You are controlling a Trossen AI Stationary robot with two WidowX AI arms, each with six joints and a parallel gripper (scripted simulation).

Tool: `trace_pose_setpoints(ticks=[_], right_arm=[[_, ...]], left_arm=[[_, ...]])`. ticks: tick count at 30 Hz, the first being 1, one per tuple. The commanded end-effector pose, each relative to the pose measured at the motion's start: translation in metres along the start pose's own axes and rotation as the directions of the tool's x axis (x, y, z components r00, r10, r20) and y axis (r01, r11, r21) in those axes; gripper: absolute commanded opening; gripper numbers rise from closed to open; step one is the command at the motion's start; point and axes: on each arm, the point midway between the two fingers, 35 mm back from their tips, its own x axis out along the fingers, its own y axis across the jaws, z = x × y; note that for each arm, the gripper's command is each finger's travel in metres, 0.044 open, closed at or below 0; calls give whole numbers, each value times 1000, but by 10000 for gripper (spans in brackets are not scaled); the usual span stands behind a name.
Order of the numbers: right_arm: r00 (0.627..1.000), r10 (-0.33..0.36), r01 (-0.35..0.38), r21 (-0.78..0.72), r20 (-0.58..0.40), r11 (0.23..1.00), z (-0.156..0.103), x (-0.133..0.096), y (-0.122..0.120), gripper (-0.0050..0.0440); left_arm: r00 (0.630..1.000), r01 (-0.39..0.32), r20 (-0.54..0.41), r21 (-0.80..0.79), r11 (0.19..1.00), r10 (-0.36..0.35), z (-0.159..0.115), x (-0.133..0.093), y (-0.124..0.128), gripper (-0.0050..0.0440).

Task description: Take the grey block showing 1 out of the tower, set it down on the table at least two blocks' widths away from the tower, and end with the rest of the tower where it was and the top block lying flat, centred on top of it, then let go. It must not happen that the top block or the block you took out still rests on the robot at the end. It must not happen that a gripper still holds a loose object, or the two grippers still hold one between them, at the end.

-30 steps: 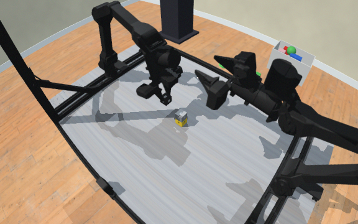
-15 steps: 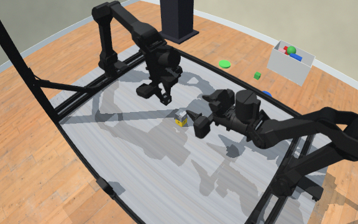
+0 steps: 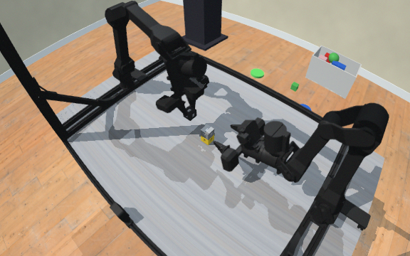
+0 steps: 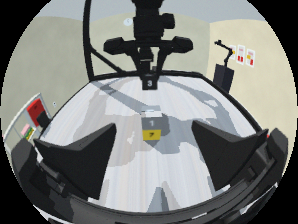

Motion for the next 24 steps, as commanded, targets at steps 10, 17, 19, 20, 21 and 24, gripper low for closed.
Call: trace_pose_setpoints(ticks=[10,17,19,20,21,24], right_arm=[[1000,4,-4,-3,-8,1000,-9,81,1,400],[1000,4,-4,-3,-8,1000,-11,100,1,400],[1000,4,-4,-3,-8,1000,-11,100,1,400],[1000,4,-4,-3,-8,1000,-11,100,1,400],[1000,4,-4,-3,-8,1000,-11,100,1,376],[1000,4,-4,-3,-8,1000,-11,100,1,304]], left_arm=[[1000,4,2,2,1000,-4,0,0,-1,0],[1000,4,2,2,1000,-4,0,0,-1,0],[1000,4,2,2,1000,-4,0,0,-1,0],[1000,4,2,2,1000,-4,0,0,-1,0],[1000,4,2,2,1000,-4,0,0,-1,0],[1000,4,2,2,1000,-4,0,0,-1,0]])
